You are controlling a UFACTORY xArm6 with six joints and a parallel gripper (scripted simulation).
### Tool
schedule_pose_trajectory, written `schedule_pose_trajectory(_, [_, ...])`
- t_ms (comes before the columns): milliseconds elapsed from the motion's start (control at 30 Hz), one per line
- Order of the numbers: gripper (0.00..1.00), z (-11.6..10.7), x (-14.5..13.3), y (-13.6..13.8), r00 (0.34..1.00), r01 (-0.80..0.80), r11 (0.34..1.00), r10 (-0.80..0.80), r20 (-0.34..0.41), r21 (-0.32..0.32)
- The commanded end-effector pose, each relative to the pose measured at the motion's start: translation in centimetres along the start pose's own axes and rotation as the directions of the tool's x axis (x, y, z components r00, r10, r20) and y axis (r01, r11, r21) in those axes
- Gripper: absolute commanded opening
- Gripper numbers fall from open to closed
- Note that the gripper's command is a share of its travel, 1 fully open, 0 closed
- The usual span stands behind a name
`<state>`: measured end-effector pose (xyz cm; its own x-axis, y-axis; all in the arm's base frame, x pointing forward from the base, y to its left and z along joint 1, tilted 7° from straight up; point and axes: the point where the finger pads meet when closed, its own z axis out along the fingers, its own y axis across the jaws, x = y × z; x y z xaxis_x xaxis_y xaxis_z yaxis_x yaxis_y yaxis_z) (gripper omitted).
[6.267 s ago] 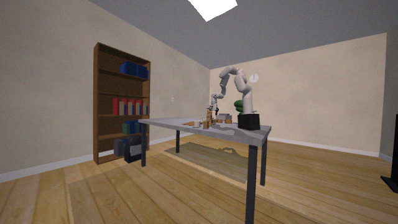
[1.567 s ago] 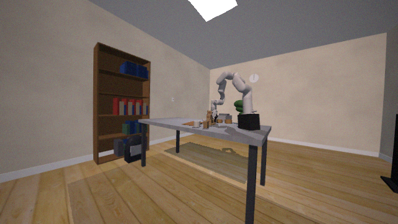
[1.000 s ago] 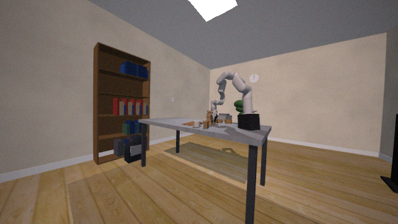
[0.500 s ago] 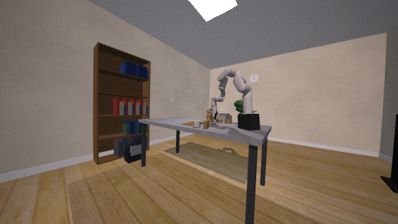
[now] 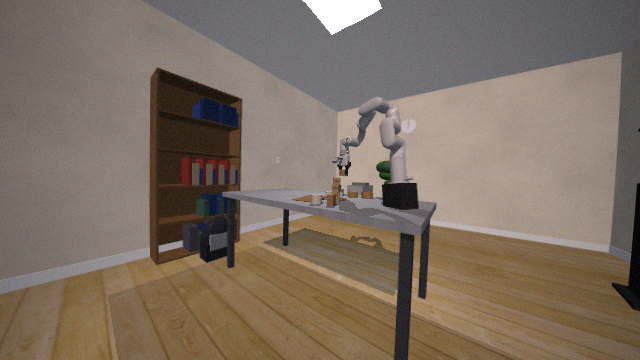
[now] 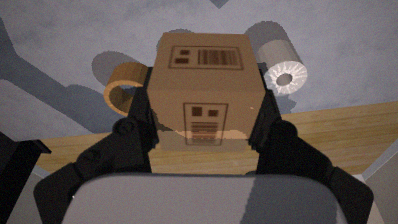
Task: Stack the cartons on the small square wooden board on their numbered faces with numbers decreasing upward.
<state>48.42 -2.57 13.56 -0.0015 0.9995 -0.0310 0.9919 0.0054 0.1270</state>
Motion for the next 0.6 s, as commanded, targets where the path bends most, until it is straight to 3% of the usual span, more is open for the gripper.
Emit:
schedule_pose_trajectory(0, [0.0, -1.8, 0.1, -0.3, 1.0, 0.0, 1.0, 0.0, 0.0, 0.005])
schedule_pose_trajectory(33, [0.0, -2.0, 1.0, -0.5, 1.0, 0.0, 1.0, 0.0, 0.0, 0.006])
schedule_pose_trajectory(133, [0.0, -3.3, 7.0, -2.3, 1.0, 0.001, 1.0, -0.001, -0.001, 0.008])
schedule_pose_trajectory(233, [0.0, -3.4, 7.7, -2.8, 1.0, 0.001, 1.0, -0.001, -0.001, 0.008])
schedule_pose_trajectory(267, [0.0, -4.2, 10.9, -4.1, 1.0, 0.0, 1.0, 0.0, 0.0, 0.007])
schedule_pose_trajectory(433, [0.0, -5.1, 15.4, -6.4, 1.0, 0.0, 1.0, 0.0, 0.001, 0.006])
schedule_pose_trajectory(567, [0.0, -1.5, 15.4, -6.3, 1.0, 0.0, 1.0, 0.0, 0.001, 0.006])
